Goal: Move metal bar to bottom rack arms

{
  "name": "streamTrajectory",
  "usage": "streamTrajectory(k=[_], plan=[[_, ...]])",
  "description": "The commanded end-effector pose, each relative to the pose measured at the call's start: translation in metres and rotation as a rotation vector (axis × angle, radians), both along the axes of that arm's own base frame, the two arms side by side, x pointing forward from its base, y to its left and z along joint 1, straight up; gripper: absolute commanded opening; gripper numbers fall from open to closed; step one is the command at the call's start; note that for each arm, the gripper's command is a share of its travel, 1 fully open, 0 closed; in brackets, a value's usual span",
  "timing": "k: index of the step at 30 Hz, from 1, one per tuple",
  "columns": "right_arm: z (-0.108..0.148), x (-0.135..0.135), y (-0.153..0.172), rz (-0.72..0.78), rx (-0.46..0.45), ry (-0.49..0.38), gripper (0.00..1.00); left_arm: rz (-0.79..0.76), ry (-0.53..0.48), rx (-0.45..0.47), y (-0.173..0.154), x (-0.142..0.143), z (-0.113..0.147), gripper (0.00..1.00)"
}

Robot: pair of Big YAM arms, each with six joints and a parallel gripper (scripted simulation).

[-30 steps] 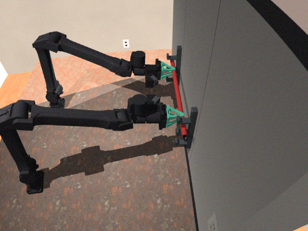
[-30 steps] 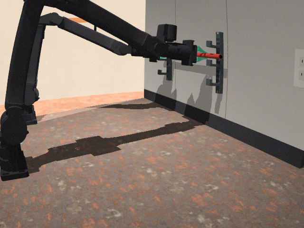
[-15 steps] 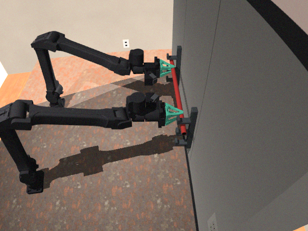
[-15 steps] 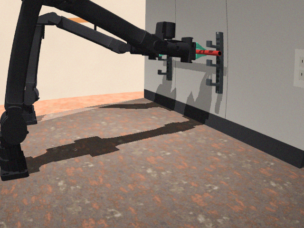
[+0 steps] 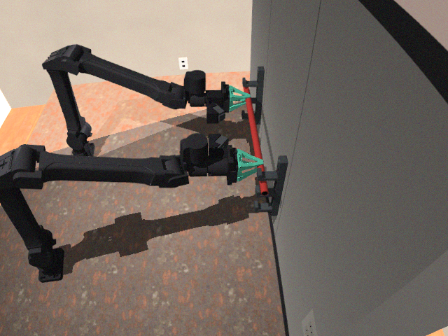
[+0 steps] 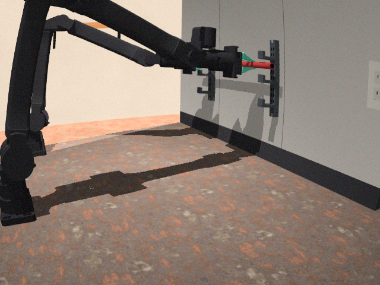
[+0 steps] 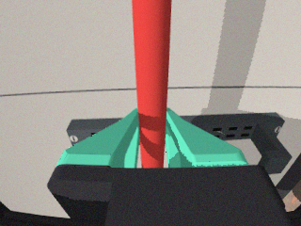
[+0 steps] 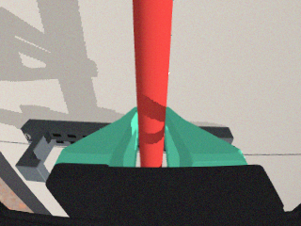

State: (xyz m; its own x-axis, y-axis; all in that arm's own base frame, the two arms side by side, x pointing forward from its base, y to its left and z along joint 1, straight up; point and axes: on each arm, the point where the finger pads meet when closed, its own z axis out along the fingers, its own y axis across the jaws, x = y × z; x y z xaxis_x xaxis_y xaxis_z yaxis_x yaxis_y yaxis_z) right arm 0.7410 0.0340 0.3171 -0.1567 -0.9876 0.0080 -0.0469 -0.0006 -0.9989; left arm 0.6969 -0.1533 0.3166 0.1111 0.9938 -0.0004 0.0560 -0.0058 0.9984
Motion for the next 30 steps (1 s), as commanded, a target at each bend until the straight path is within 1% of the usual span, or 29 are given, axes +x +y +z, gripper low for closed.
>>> streamTrajectory(k=[1,6,23,30], plan=[[0.042,-0.009,0.000,-0.005,0.003,-0.094,0.00,0.014,-0.094,-0.012,0.011,-0.010,0.047,0.00],[0.038,-0.013,0.000,-0.005,0.003,-0.094,0.00,0.014,-0.094,-0.012,0.011,-0.014,0.043,0.00],[0.039,-0.026,-0.001,-0.005,0.003,-0.094,0.00,0.014,-0.094,-0.012,0.009,-0.027,0.044,0.00],[0.037,-0.026,-0.003,-0.005,0.003,-0.094,0.00,0.014,-0.094,-0.012,0.008,-0.027,0.042,0.00]])
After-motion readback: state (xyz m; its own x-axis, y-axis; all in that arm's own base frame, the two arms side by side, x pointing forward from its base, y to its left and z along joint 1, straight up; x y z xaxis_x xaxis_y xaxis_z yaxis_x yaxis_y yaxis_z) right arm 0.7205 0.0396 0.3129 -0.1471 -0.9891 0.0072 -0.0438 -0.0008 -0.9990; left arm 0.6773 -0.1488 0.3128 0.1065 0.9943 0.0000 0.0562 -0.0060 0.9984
